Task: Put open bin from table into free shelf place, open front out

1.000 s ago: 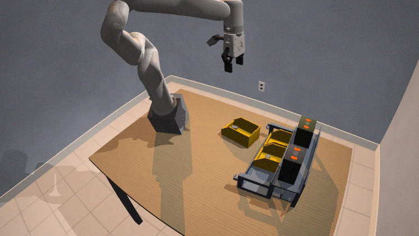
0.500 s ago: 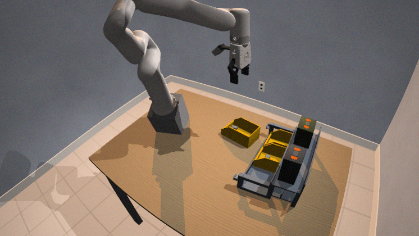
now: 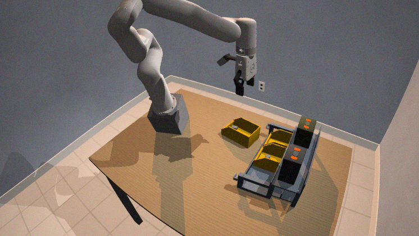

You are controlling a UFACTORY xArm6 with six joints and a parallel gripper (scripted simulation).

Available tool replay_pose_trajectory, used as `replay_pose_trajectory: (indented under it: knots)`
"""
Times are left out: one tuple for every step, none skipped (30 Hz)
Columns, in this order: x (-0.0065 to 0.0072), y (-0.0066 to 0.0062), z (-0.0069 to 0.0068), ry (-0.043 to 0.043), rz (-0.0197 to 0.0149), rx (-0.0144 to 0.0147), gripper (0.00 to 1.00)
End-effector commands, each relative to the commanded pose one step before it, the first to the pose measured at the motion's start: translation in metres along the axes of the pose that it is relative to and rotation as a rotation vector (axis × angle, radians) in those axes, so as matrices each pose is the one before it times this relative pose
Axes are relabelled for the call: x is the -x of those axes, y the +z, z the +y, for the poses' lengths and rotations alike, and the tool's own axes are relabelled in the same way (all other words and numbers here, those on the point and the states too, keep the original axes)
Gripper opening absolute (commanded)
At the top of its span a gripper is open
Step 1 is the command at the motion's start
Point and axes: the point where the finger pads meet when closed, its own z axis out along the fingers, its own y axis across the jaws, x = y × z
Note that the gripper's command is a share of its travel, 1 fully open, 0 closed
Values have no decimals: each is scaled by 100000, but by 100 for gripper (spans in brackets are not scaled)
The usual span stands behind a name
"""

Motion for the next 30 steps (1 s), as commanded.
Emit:
replay_pose_trajectory:
  knots:
    - [294,-323,131,49,-855,595,100]
    - [0,0,0,0,0,0,100]
    - [0,0,0,0,0,0,100]
    - [0,0,0,0,0,0,100]
    - [0,0,0,0,0,0,100]
    - [0,0,0,0,0,0,100]
    - [0,0,0,0,0,0,100]
    - [0,0,0,0,0,0,100]
    - [752,703,-320,-8,-64,35,100]
    - [744,738,-334,2,8,-16,100]
    - [744,738,-334,2,8,-16,100]
    - [744,738,-333,2,8,-16,100]
    - [744,738,-333,2,8,-16,100]
    - [0,0,0,0,0,0,100]
    - [0,0,0,0,0,0,100]
    - [0,0,0,0,0,0,100]
    - [0,0,0,0,0,0,100]
    - [0,0,0,0,0,0,100]
    - [0,0,0,0,0,0,100]
    - [0,0,0,0,0,0,100]
    - [0,0,0,0,0,0,100]
    - [0,0,0,0,0,0,100]
    - [0,0,0,0,0,0,100]
    - [0,0,0,0,0,0,100]
    - [0,0,0,0,0,0,100]
    - [190,151,-74,-7,-76,32,100]
    - [178,193,-88,2,11,-16,100]
    - [178,193,-88,2,11,-16,100]
    - [178,193,-88,2,11,-16,100]
    - [178,193,-88,2,11,-16,100]
